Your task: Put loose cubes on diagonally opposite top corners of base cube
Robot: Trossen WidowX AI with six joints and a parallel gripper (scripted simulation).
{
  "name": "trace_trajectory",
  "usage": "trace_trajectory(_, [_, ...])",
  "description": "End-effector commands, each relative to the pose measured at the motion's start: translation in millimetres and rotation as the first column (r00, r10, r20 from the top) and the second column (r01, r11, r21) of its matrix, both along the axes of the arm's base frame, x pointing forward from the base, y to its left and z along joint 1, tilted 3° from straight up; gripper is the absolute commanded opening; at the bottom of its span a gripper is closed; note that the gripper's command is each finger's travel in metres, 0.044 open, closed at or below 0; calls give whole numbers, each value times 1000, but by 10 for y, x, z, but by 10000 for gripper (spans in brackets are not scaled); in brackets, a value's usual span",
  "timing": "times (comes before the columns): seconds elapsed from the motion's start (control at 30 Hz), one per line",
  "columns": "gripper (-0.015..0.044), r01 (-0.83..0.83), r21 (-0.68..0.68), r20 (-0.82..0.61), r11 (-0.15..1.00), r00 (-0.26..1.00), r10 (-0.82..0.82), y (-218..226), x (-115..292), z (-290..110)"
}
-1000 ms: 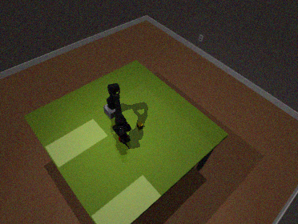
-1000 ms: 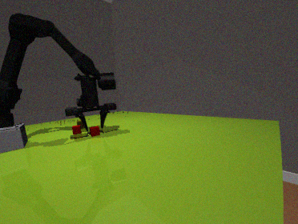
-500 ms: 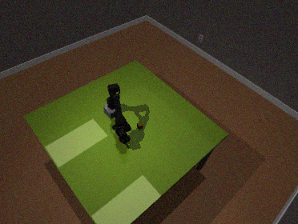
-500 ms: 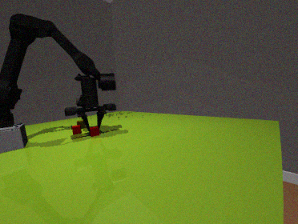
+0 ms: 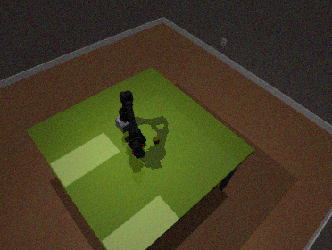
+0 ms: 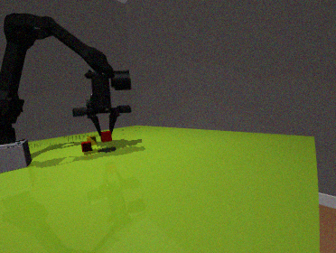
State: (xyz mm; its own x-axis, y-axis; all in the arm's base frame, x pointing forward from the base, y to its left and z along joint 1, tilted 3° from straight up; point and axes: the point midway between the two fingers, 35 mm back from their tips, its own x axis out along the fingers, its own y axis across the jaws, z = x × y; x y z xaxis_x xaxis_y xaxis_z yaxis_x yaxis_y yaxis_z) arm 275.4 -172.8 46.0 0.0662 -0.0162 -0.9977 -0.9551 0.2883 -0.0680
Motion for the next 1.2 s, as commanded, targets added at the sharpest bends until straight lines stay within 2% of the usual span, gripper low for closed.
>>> trace_trajectory(0.0, [105, -4, -13, 12, 1000, 1000, 4, -14, 5, 154])
trace_trajectory(0.47, [105, -4, -13, 12, 1000, 1000, 4, 24, -67, 596])
trace_trajectory(0.6, [105, 0, -13, 12, 1000, 1000, 0, 31, -70, 616])
trace_trajectory(0.87, [105, 192, 5, 15, 981, 981, -192, 202, 15, 586])
trace_trajectory(1.17, [105, 417, 26, 15, 909, 909, -417, 417, 105, 549])
